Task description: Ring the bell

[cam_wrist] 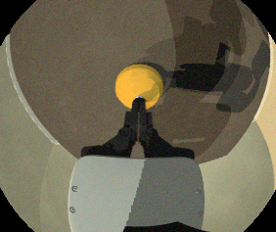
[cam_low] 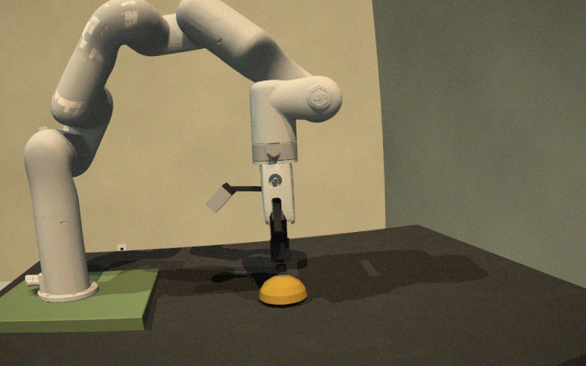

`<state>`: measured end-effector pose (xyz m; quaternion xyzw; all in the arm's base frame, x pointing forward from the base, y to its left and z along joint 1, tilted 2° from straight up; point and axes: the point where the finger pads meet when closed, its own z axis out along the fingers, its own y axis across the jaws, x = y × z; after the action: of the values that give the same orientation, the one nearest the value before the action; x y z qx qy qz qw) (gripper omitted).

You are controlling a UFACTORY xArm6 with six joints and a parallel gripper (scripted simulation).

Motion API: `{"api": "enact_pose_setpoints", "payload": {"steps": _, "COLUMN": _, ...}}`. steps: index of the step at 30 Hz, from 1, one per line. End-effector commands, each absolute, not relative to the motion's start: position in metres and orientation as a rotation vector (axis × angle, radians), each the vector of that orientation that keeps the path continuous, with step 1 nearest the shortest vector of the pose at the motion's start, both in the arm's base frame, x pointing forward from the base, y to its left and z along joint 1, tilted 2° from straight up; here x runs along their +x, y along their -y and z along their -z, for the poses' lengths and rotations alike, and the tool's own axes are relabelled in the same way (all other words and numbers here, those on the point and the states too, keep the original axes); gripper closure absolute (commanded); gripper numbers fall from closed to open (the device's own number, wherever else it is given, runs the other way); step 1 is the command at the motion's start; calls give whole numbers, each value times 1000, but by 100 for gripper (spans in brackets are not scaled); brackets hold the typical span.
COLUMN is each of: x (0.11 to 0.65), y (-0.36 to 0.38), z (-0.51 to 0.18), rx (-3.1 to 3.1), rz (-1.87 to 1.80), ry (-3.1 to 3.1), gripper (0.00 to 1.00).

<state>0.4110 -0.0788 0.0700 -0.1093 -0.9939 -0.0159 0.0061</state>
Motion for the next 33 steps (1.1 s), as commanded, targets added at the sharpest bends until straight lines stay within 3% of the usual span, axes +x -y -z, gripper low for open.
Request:
{"api": "enact_pose_setpoints", "payload": {"steps": 1, "x": 412, "y": 79, "z": -71, "rx": -342, "rz": 49, "ry": 3114, "gripper": 100}}
{"api": "enact_pose_setpoints", "payload": {"steps": 33, "x": 412, "y": 79, "z": -61, "rx": -342, "rz": 49, "ry": 3114, "gripper": 100}}
